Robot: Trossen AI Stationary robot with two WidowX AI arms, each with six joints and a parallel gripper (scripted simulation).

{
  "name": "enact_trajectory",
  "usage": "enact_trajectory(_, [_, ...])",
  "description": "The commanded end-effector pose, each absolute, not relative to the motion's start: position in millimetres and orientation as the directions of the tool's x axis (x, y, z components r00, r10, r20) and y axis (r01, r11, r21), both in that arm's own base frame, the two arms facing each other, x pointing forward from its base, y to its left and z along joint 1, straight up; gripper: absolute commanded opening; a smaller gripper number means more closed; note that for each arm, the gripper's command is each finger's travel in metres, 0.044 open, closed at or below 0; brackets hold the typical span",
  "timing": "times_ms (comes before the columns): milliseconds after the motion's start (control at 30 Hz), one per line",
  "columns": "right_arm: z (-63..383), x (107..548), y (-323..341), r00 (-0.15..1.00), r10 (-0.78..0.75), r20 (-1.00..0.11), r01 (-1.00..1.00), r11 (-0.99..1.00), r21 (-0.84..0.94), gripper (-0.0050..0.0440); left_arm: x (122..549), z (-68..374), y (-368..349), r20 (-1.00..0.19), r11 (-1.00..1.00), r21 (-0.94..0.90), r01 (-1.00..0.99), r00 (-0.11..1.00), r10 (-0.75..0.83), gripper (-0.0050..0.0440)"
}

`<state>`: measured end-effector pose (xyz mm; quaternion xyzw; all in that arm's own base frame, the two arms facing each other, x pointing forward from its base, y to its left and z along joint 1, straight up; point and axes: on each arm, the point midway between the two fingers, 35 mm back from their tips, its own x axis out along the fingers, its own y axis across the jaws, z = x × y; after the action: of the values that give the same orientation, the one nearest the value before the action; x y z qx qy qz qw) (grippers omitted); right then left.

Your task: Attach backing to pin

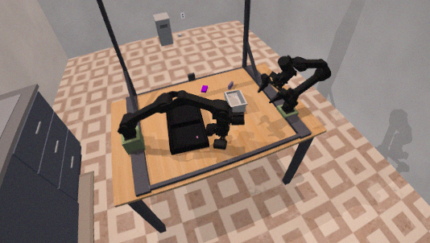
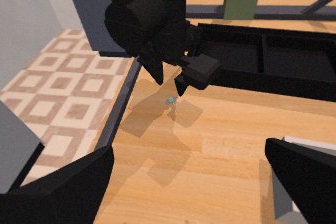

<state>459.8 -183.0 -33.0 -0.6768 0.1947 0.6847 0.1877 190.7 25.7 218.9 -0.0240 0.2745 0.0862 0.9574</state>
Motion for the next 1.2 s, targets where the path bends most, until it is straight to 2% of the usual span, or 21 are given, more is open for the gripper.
enact_trajectory(0, [10, 470, -186, 0.049, -0.031, -0.998, -0.517, -0.856, 0.001, 0.0321, 191, 224, 26, -0.52, 0.984, -0.002, -0.179, 0.841, 0.152, 0.044])
enact_trajectory(167, [19, 464, -184, 0.046, 0.0, -0.999, -0.543, -0.839, -0.025, 0.044, 191, 224, 26, -0.52, 0.984, -0.002, -0.179, 0.841, 0.152, 0.044])
enact_trajectory(267, [32, 455, -177, 0.065, 0.087, -0.994, -0.605, -0.789, -0.108, 0.044, 191, 224, 26, -0.52, 0.984, -0.002, -0.179, 0.841, 0.152, 0.044])
enact_trajectory(433, [70, 438, -162, 0.163, 0.277, -0.947, -0.73, -0.612, -0.305, 0.044, 191, 224, 26, -0.52, 0.984, -0.002, -0.179, 0.841, 0.152, 0.044])
enact_trajectory(467, [75, 436, -161, 0.184, 0.307, -0.934, -0.747, -0.574, -0.336, 0.044, 191, 224, 26, -0.52, 0.984, -0.002, -0.179, 0.841, 0.152, 0.0416])
enact_trajectory(533, [75, 436, -161, 0.184, 0.307, -0.934, -0.747, -0.574, -0.336, 0.044, 191, 224, 26, -0.52, 0.984, -0.002, -0.179, 0.841, 0.152, 0.0416])
enact_trajectory(700, [104, 421, -148, 0.293, 0.431, -0.853, -0.804, -0.372, -0.464, 0.044, 196, 232, 26, -0.536, 0.985, 0.01, -0.174, 0.83, 0.152, 0.0296])
enact_trajectory(933, [146, 402, -130, 0.456, 0.536, -0.71, -0.812, -0.076, -0.579, 0.044, 223, 247, 29, -0.631, 0.988, 0.049, -0.149, 0.762, 0.146, 0.013])
enact_trajectory(1033, [163, 391, -120, 0.504, 0.57, -0.649, -0.812, 0.056, -0.581, 0.044, 241, 252, 31, -0.678, 0.989, 0.066, -0.134, 0.721, 0.143, 0.013])
enact_trajectory(1167, [165, 383, -113, 0.525, 0.587, -0.617, -0.814, 0.134, -0.565, 0.044, 253, 253, 33, -0.705, 0.99, 0.075, -0.124, 0.695, 0.14, 0.013])
